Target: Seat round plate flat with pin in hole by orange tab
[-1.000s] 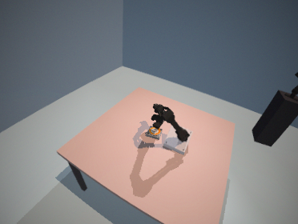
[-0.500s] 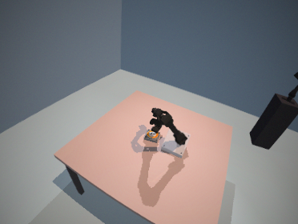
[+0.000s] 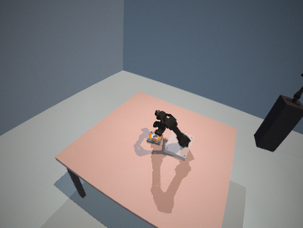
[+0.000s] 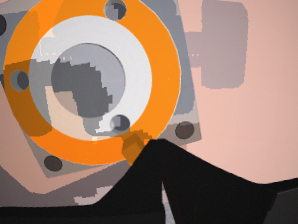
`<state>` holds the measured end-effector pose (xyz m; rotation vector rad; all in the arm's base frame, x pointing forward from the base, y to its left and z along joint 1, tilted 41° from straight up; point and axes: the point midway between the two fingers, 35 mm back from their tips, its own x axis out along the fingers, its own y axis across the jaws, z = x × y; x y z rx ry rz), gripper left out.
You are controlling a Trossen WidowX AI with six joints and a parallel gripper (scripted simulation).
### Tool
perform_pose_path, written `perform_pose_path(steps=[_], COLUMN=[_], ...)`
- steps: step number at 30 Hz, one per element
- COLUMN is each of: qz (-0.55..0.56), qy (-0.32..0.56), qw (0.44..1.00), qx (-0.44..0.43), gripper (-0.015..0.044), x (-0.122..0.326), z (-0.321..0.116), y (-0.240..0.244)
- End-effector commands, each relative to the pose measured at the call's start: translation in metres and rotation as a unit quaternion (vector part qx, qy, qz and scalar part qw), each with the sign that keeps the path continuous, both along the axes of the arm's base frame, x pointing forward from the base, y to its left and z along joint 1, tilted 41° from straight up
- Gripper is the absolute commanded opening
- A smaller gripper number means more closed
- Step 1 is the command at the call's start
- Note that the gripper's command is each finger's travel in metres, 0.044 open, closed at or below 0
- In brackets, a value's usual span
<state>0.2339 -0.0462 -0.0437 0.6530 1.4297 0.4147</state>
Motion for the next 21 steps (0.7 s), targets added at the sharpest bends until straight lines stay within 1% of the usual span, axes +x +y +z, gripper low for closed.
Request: perform_pose_path(steps=[1, 21], qz=[0.001, 0.001], qy=[0.006, 0.006], qw=[1.000, 1.000], qx=[0.006, 0.006], gripper=[0.0000, 0.0000], x=[-0.0058, -0.0096], z=[0.0011, 0.0063], y=[0.0055, 0.0135])
